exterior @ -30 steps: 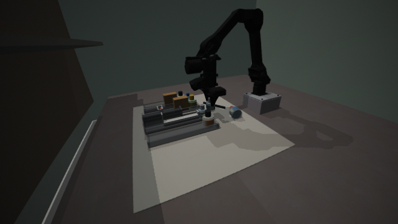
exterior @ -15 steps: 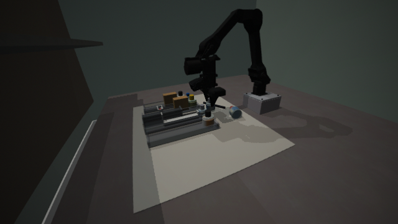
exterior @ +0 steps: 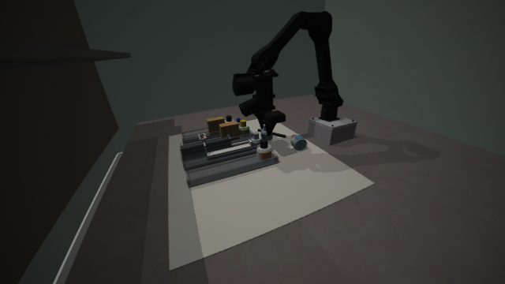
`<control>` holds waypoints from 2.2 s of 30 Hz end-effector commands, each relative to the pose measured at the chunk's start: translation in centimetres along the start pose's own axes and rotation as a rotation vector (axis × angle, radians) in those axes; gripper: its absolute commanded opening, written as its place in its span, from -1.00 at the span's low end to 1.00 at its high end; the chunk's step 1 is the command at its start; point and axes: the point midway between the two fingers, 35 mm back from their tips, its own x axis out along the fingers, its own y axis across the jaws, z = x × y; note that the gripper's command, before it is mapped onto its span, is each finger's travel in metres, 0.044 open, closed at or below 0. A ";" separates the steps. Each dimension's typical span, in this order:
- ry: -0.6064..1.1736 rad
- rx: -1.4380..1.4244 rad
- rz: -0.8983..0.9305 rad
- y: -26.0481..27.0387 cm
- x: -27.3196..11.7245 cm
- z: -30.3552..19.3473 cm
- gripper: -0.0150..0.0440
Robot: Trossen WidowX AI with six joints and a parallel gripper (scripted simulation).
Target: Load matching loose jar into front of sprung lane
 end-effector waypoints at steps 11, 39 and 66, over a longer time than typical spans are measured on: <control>-0.021 -0.001 -0.003 -0.1 -0.1 1.2 -0.49; -0.022 -0.001 -0.003 -0.1 -0.2 2.2 -0.49; -0.023 -0.001 -0.003 -0.1 -0.3 3.1 -0.49</control>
